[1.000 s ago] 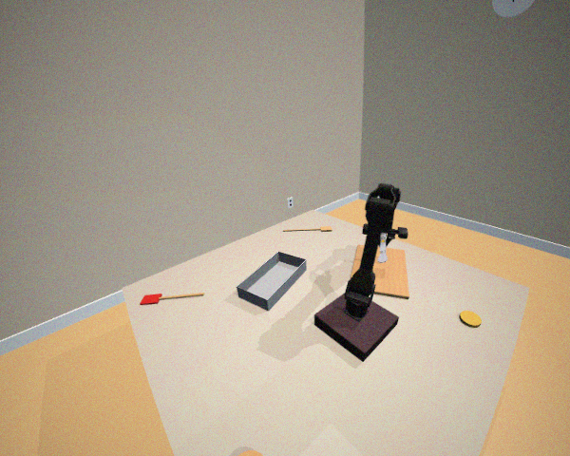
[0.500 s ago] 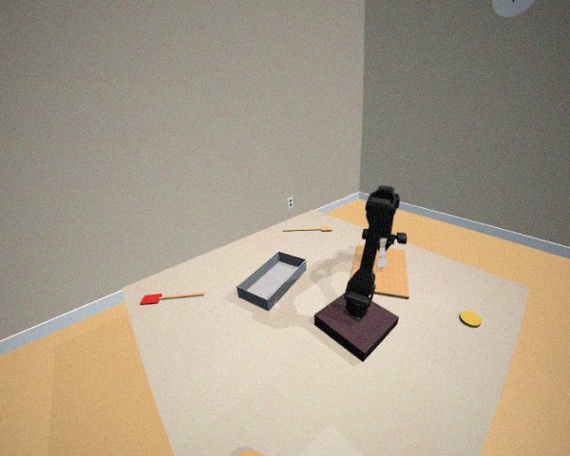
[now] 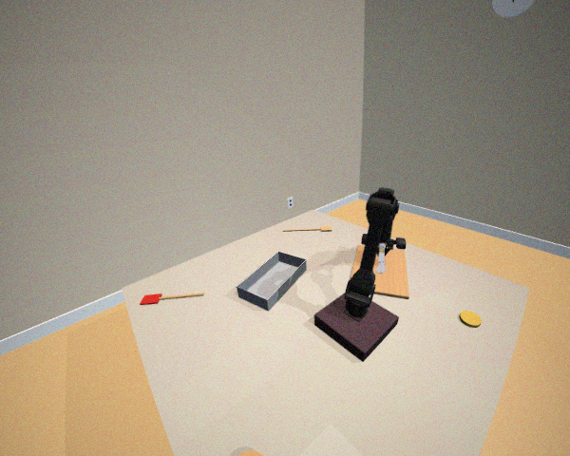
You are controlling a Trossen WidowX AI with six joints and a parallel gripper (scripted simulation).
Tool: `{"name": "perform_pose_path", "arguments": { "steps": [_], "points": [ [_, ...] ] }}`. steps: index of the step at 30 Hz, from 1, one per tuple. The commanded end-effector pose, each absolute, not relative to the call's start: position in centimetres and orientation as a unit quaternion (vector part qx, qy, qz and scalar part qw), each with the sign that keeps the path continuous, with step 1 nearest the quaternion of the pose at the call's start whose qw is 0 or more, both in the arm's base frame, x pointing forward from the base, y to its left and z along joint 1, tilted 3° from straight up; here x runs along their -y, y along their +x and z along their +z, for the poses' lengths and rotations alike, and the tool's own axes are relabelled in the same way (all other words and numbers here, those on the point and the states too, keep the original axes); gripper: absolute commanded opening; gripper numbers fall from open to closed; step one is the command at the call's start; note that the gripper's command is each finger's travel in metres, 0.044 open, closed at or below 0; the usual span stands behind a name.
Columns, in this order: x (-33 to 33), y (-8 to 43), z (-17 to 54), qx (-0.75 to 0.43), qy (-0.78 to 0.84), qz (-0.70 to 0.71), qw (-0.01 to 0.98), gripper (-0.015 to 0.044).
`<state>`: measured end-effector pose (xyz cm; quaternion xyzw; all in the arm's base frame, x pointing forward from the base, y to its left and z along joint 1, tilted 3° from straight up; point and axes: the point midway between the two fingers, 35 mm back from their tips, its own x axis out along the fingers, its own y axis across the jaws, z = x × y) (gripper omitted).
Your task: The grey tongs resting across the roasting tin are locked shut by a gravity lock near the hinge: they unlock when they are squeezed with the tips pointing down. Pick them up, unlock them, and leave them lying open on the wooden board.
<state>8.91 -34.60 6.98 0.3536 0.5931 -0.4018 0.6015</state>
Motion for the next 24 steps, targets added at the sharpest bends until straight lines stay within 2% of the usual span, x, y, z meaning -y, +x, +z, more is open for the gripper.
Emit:
{"name": "perform_pose_path", "arguments": {
  "steps": [1,12,24],
  "points": [
    [34.5,8.8,6.2,-0.596,0.352,-0.401,0.6,-0.015],
    [34.4,8.7,5.2,-0.596,0.352,-0.401,0.6,-0.015],
    [34.4,8.8,5.4,-0.594,0.354,-0.401,0.601,0.0165]
  ]
}}
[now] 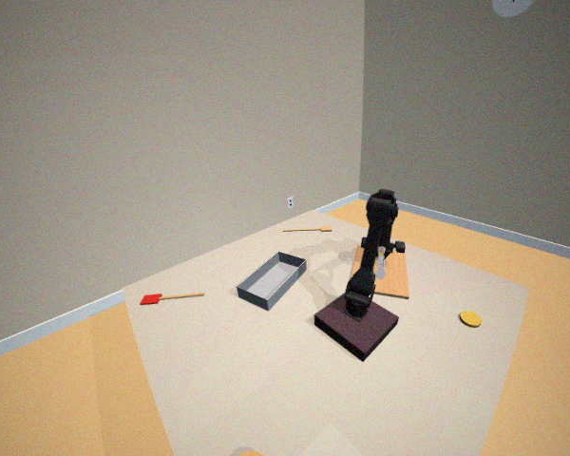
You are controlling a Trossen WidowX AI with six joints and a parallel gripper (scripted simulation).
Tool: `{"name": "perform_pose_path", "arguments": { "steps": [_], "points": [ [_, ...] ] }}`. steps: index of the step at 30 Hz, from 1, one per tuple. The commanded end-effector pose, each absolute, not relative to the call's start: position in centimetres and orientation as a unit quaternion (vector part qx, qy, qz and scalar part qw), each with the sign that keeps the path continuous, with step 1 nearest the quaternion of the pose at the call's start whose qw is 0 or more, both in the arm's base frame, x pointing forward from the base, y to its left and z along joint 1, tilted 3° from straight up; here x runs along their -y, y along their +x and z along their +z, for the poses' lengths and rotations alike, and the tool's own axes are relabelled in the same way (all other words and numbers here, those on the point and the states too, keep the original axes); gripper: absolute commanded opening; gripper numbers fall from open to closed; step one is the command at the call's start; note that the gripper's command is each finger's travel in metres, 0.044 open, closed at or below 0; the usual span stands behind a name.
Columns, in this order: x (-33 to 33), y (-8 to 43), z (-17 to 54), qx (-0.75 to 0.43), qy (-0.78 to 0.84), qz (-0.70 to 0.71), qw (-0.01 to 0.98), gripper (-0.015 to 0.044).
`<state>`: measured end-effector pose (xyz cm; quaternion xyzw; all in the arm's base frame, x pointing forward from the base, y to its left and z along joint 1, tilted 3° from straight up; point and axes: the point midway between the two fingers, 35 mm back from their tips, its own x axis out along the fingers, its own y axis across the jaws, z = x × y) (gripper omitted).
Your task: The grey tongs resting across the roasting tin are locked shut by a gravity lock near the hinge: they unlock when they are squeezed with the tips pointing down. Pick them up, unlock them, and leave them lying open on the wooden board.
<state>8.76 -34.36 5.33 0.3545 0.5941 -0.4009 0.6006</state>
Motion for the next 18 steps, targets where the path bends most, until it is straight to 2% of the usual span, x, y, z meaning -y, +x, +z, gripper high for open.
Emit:
{"name": "perform_pose_path", "arguments": {
  "steps": [1,10,14,18],
  "points": [
    [34.4,8.8,5.4,-0.594,0.354,-0.401,0.601,0.0191],
    [34.4,8.8,5.4,-0.594,0.354,-0.401,0.601,0.0427],
    [34.3,9.0,5.5,-0.594,0.354,-0.401,0.601,0.044],
    [33.7,12.2,7.6,-0.593,0.353,-0.4,0.603,0.044]
  ]
}}
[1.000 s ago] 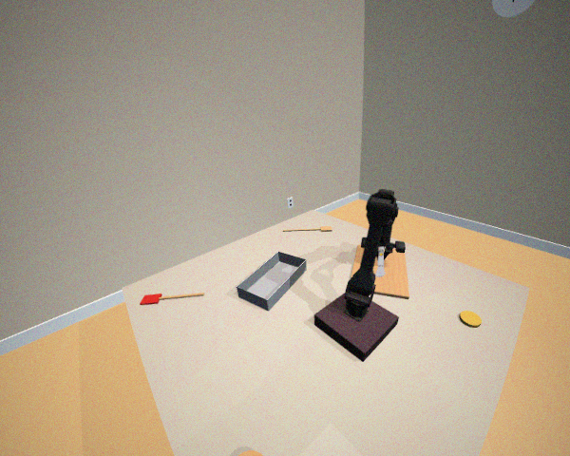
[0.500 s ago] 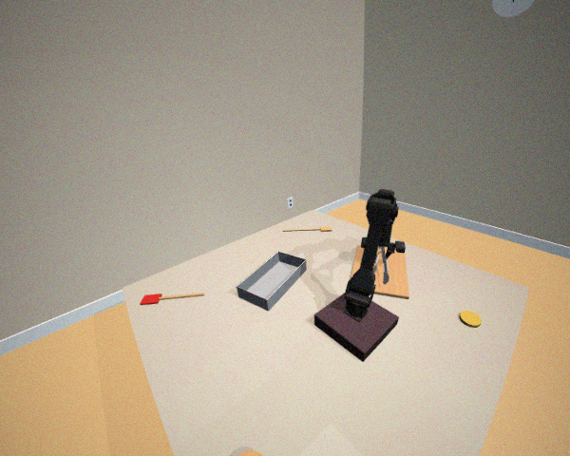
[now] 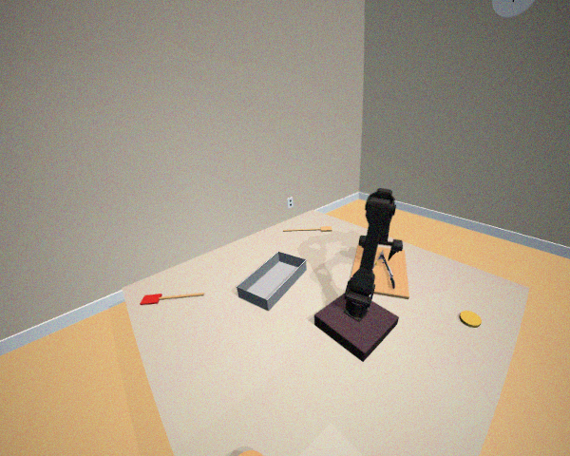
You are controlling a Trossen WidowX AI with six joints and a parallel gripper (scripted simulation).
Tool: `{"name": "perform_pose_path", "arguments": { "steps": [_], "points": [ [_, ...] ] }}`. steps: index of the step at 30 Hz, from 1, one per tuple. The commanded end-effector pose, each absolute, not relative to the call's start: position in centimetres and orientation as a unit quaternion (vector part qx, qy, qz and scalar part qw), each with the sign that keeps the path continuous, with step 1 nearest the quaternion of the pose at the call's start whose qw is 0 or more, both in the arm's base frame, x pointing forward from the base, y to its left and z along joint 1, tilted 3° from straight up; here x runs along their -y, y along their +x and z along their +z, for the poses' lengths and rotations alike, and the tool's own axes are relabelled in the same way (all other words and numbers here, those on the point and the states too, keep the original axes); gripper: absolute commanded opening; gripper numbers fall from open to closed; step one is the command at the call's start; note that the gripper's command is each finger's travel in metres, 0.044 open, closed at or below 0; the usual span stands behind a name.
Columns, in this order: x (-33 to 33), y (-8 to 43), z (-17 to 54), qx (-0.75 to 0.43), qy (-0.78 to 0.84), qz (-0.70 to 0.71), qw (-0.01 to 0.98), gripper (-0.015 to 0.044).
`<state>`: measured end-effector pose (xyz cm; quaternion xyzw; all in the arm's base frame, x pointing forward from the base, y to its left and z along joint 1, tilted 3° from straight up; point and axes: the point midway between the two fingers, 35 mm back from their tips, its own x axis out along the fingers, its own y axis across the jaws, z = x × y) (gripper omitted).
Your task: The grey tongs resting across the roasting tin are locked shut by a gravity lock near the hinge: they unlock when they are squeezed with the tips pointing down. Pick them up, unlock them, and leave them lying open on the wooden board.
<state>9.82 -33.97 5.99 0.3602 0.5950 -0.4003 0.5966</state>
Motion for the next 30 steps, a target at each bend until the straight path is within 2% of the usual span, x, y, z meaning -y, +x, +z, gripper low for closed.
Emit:
{"name": "perform_pose_path", "arguments": {
  "steps": [1,9,16,22,30],
  "points": [
    [33.3,13.4,8.4,-0.593,0.353,-0.4,0.603,0.044],
    [27.4,22.4,15.7,-0.594,0.356,-0.398,0.603,0.044],
    [27.2,22.6,16.4,-0.594,0.355,-0.397,0.603,0.044],
    [26.7,22.5,20.4,-0.593,0.351,-0.391,0.611,0.044],
    [26.6,22.5,20.6,-0.593,0.351,-0.39,0.611,0.044]
  ]
}}
